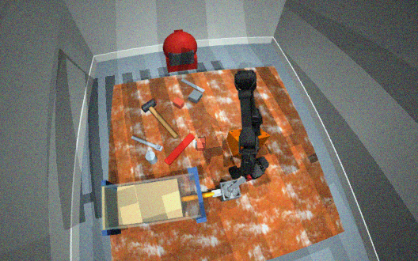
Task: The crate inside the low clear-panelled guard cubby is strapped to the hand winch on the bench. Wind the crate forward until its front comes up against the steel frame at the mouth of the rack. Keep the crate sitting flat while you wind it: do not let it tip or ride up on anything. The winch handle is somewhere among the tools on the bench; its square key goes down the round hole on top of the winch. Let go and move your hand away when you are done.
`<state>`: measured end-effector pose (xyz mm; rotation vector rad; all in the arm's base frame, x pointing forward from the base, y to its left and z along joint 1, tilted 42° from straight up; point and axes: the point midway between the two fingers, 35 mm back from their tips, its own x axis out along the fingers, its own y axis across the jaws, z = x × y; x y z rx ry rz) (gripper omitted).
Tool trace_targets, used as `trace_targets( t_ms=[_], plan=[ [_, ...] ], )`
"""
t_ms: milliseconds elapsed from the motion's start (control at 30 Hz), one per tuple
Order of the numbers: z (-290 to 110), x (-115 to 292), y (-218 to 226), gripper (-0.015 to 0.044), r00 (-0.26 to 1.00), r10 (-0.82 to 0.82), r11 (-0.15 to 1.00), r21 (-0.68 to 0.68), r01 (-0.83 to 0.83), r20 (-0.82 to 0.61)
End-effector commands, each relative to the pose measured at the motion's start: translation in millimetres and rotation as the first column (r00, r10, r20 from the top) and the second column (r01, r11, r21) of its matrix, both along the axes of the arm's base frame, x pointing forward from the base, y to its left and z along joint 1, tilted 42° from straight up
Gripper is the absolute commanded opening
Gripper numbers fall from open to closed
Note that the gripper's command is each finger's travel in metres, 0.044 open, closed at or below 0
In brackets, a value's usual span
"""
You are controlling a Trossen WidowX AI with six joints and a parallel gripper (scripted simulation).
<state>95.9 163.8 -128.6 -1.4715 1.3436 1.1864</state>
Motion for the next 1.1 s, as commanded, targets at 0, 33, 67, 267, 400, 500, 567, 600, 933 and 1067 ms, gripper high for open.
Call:
trace_targets(
  t_ms=[0,33,67,267,400,500,567,600,933,1067],
  plan=[
    [5,7,-13,0.0,1.0,0.001,1.0,-0.03,0.0,0.023],
    [5,8,-13,0.0,1.0,0.001,1.0,-0.031,0.0,0.023],
    [6,9,-14,0.0,1.0,0.001,1.0,-0.031,0.0,0.023],
    [11,14,-20,0.0,1.0,0.001,0.999,-0.032,0.0,0.024],
    [14,19,-23,0.0,1.0,0.001,0.999,-0.032,0.0,0.024],
    [16,22,-25,0.0,1.0,0.001,0.999,-0.033,0.0,0.024],
    [17,24,-27,0.0,1.0,0.001,0.999,-0.033,0.0,0.024],
    [18,25,-27,0.0,1.0,0.001,0.999,-0.033,0.0,0.024],
    [25,37,-34,0.0,1.0,0.001,0.999,-0.034,0.0,0.025],
    [27,43,-36,0.0,1.0,0.001,0.999,-0.035,0.0,0.026]
  ],
)
